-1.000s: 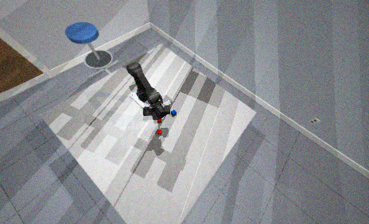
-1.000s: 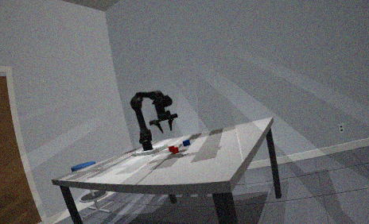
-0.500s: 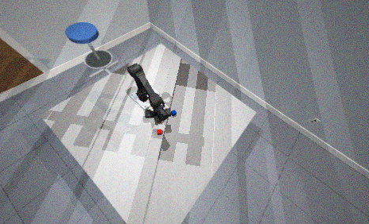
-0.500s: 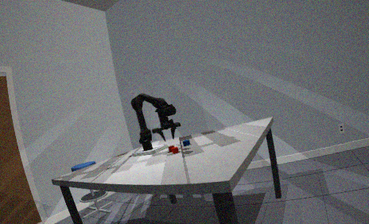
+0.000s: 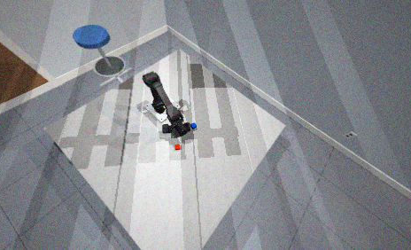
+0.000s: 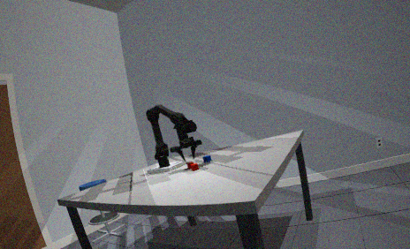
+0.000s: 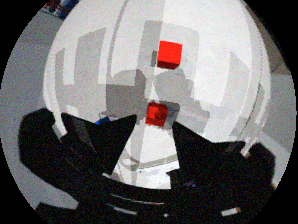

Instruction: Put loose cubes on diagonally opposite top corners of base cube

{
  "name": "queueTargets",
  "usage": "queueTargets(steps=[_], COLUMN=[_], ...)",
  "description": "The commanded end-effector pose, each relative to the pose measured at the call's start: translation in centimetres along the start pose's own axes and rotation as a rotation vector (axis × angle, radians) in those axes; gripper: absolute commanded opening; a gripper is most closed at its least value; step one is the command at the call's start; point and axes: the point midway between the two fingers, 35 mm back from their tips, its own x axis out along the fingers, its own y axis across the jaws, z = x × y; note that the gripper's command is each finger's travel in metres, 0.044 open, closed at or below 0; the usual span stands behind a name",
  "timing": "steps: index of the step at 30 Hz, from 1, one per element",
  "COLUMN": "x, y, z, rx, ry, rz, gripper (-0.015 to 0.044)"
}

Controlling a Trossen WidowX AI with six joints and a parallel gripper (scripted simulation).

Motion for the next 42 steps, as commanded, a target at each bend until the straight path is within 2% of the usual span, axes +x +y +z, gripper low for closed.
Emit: queueTargets(steps=[1, 18, 24, 29, 42], x=[0.8, 3.4, 3.4, 3.2, -0.8], y=[-0.2, -0.2, -0.2, -0.2, 0.2], z=[-0.1, -0.1, -0.1, -0.1, 0.4], rx=[0.005, 0.005, 0.005, 0.005, 0.005], ry=[0.004, 0.004, 0.004, 0.004, 0.004], rz=[-0.009, -0.009, -0.009, -0.009, -0.009], gripper=[0.0265, 0.0265, 0.0107, 0.0105, 0.0105])
